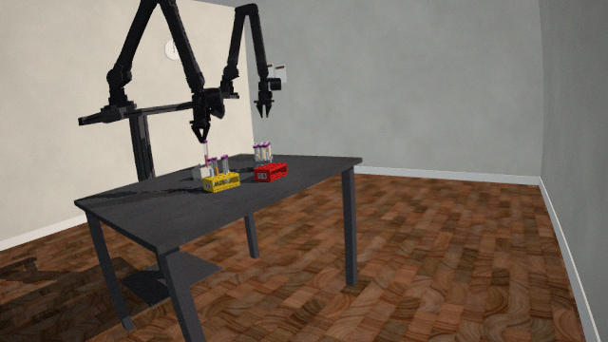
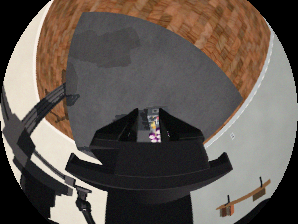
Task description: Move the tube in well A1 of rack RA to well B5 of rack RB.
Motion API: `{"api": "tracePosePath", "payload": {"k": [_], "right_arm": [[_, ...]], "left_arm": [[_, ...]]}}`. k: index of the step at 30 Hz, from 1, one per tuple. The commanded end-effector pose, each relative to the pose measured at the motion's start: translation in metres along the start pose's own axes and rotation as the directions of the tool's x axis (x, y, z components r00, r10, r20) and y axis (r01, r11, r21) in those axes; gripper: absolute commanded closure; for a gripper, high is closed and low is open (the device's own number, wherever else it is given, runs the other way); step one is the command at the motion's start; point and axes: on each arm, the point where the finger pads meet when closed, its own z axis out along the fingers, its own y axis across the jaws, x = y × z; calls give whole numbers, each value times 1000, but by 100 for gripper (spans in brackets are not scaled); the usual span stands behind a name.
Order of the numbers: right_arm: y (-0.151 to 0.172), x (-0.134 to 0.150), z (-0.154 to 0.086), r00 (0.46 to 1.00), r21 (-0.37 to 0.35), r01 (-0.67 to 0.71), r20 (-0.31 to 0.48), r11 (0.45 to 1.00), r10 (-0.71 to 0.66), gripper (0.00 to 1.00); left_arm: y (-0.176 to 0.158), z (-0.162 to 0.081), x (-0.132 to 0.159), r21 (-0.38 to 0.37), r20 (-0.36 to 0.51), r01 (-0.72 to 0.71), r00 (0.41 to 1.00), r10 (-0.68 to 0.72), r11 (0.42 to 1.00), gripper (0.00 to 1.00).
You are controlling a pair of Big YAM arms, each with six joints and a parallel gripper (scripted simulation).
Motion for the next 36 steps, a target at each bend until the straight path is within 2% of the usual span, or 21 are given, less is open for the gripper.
{"api": "tracePosePath", "payload": {"k": [1, 8, 9, 10, 21, 24, 32, 36], "right_arm": [[-8, -5, -10, 999, -8, 13, 43, 1000, -13, 100], [-17, 9, -9, 999, -8, 13, 42, 1000, -13, 100], [-18, 8, -9, 999, -8, 13, 42, 1000, -13, 100], [-19, -8, -12, 998, -8, 10, 66, 1000, -9, 100], [-34, -13, -10, 999, -6, 13, 40, 1000, -13, 100], [-29, -13, -10, 999, -6, 31, 40, 1000, -30, 100], [-45, -11, 3, 1000, -6, 18, 6, 1000, -18, 100], [-51, -18, 1, 1000, -6, 17, 15, 1000, -17, 100]], "left_arm": [[-3, -1, -1, 6, 2, 0, 1000, 0, 1000, 70], [-3, -1, -1, 6, 2, 0, 1000, 0, 1000, 70], [-3, -1, -1, 6, 2, 0, 1000, 0, 1000, 70], [-3, -1, -1, 6, 2, 0, 1000, 0, 1000, 70], [-3, -1, -1, 6, 2, 0, 1000, 0, 1000, 70], [-3, -1, -1, 6, 2, 0, 1000, 0, 1000, 70], [-3, -1, -1, 6, 2, 0, 1000, 0, 1000, 70], [-3, -1, -1, 6, 2, 0, 1000, 0, 1000, 70]]}}
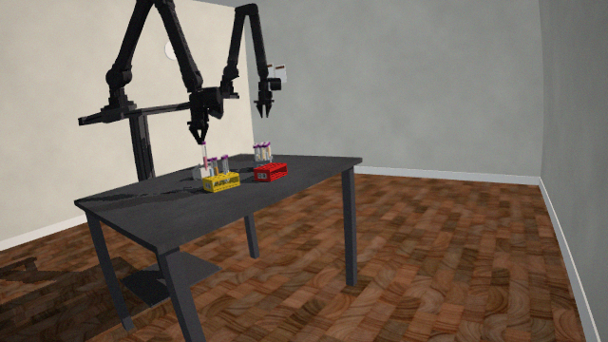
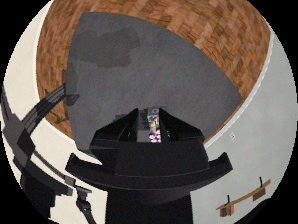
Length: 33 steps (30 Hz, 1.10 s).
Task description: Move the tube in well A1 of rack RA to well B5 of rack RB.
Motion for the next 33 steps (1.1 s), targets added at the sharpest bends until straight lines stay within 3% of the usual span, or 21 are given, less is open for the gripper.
{"api": "tracePosePath", "payload": {"k": [1, 16, 33], "right_arm": [[-5, -11, 0, 1000, -4, 19, 3, 1000, -19, 100], [-23, -24, 2, 1000, -4, 19, 2, 1000, -19, 100], [-20, -26, -2, 1000, -1, 19, 16, 1000, -19, 100]], "left_arm": [[-3, -1, -1, 6, 2, 0, 1000, 0, 1000, 70], [-3, -1, -1, 6, 2, 0, 1000, 0, 1000, 70], [-3, -1, -1, 6, 2, 0, 1000, 0, 1000, 70]]}}
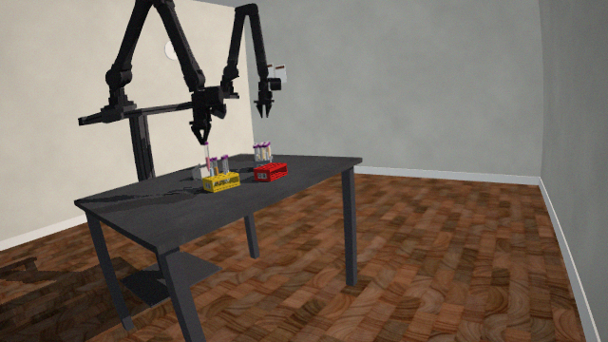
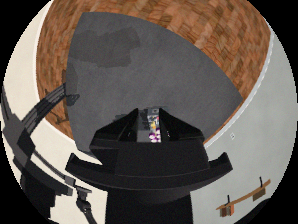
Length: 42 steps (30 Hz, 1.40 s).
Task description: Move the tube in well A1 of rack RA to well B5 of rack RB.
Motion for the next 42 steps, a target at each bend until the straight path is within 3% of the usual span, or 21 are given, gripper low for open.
{"api": "tracePosePath", "payload": {"k": [1, 23, 42], "right_arm": [[1, -8, -3, 1000, -1, 17, 14, 1000, -17, 100], [5, 4, 6, 1000, -5, 26, -6, 1000, -26, 100], [3, -11, 10, 1000, -3, 24, 19, 1000, -23, 100]], "left_arm": [[-3, -1, -1, 6, 2, 0, 1000, 0, 1000, 70], [-3, -1, -1, 6, 2, 0, 1000, 0, 1000, 70], [-3, -1, -1, 6, 2, 0, 1000, 0, 1000, 70]]}}
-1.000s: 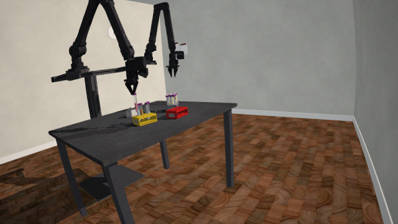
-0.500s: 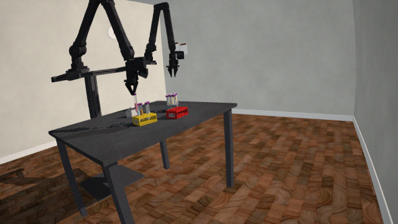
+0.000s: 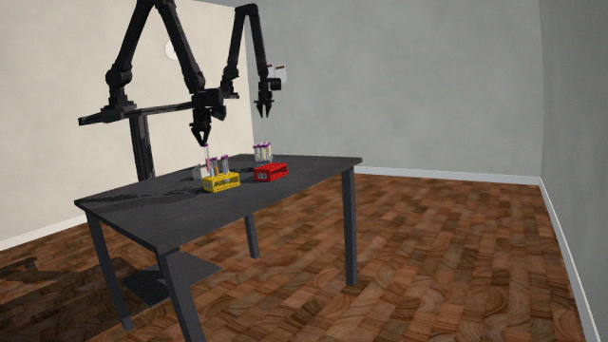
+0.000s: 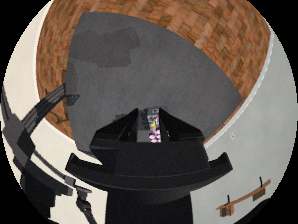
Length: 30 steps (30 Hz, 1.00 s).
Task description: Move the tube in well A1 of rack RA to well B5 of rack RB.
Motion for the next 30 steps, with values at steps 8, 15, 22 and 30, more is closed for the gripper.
{"api": "tracePosePath", "payload": {"k": [8, 15, 22, 30], "right_arm": [[-4, -12, 7, 1000, -2, 6, 21, 1000, -6, 100], [-4, -15, 6, 1000, -2, 7, 25, 1000, -7, 100], [-3, -11, 10, 1000, -2, 8, 19, 1000, -8, 100], [-4, -14, 11, 1000, -1, 7, 26, 1000, -7, 100]], "left_arm": [[-3, -1, -1, 6, 2, 0, 1000, 0, 1000, 70], [-3, -1, -1, 6, 2, 0, 1000, 0, 1000, 70], [-3, -1, -1, 6, 2, 0, 1000, 0, 1000, 70], [-3, -1, -1, 6, 2, 0, 1000, 0, 1000, 70]]}}
